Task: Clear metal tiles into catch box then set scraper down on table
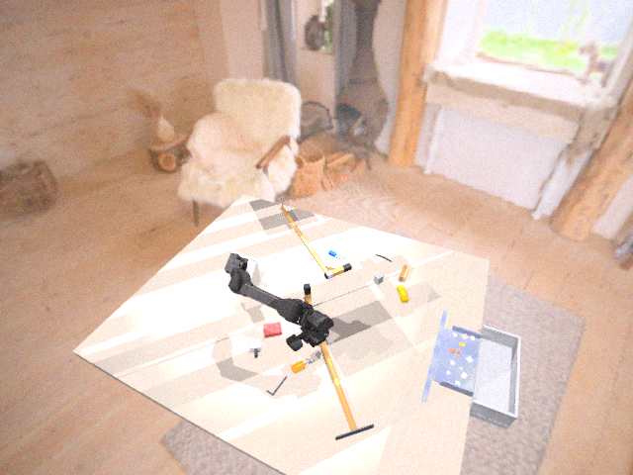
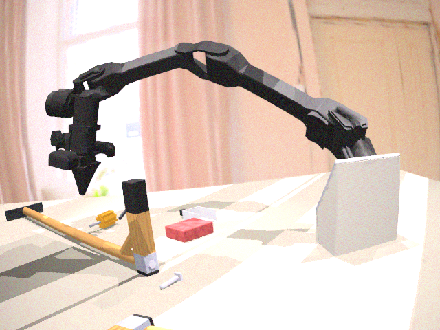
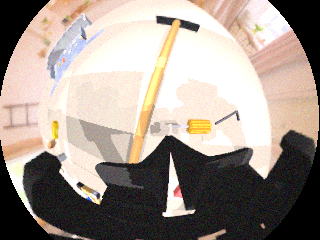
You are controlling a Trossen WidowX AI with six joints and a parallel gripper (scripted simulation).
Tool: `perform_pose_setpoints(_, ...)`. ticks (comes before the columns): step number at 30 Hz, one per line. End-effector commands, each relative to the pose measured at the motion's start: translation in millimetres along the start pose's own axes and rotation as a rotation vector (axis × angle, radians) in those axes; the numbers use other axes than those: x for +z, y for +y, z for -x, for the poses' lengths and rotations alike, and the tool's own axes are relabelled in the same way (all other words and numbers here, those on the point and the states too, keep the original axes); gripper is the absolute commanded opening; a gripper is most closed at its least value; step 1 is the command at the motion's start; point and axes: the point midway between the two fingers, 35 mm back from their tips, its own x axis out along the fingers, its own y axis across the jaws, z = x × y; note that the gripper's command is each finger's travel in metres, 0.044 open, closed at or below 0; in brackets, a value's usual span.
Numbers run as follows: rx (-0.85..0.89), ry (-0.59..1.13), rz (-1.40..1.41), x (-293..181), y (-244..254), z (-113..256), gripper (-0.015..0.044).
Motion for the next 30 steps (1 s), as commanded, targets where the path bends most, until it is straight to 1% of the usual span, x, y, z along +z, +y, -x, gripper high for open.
perform_pose_setpoints(1, 0.004, -0.003, 0.002, -1, 0, -8, 0.0)
perform_pose_setpoints(30, -0.003, -0.011, -0.001, -19, -5, -69, 0.0)
